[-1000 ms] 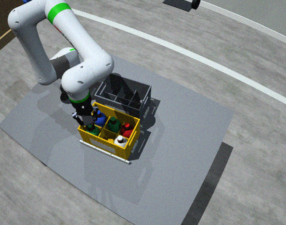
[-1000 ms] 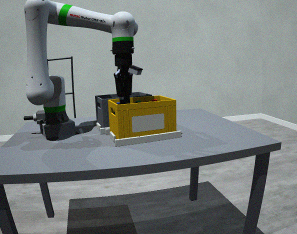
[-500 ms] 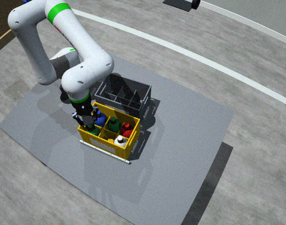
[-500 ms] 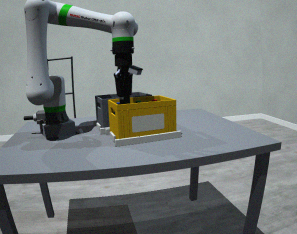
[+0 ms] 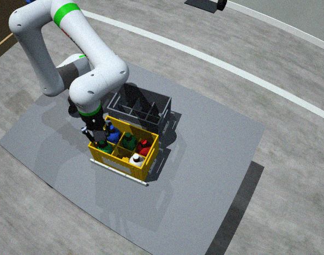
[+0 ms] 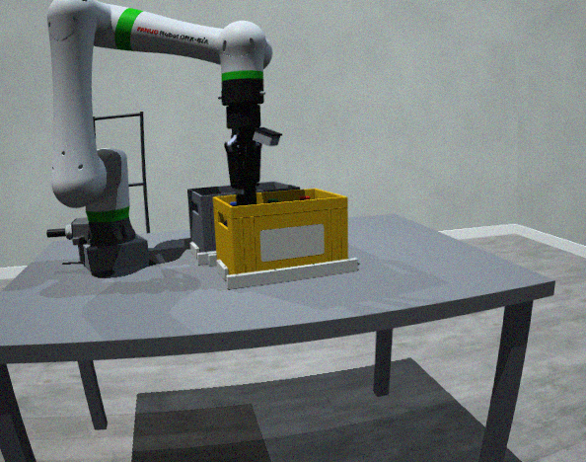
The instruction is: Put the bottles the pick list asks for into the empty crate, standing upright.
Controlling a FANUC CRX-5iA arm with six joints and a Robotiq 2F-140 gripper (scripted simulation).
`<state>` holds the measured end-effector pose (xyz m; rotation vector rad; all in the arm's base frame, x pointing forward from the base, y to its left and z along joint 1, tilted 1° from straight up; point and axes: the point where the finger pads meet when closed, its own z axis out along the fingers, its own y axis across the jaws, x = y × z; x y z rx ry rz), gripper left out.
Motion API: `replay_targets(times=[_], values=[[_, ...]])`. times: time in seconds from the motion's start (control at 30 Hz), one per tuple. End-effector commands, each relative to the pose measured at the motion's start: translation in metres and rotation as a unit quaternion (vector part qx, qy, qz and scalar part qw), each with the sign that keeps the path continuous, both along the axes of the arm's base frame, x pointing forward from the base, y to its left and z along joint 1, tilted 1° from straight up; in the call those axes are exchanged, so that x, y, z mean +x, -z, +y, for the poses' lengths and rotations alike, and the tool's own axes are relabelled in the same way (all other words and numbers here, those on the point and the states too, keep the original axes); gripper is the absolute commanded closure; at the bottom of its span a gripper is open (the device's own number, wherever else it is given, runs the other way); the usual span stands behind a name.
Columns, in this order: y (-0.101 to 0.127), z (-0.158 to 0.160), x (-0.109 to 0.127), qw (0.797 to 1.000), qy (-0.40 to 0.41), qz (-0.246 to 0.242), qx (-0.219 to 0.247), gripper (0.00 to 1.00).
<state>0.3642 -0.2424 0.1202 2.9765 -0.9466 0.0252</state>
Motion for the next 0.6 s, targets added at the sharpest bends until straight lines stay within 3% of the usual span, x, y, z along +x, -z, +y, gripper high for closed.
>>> replay_targets(times=[0.0, 0.57], values=[[-0.007, 0.000, 0.000, 1.000, 0.000, -0.001, -0.001, 0.90], [-0.032, 0.000, 0.000, 1.000, 0.000, -0.001, -0.001, 0.90]])
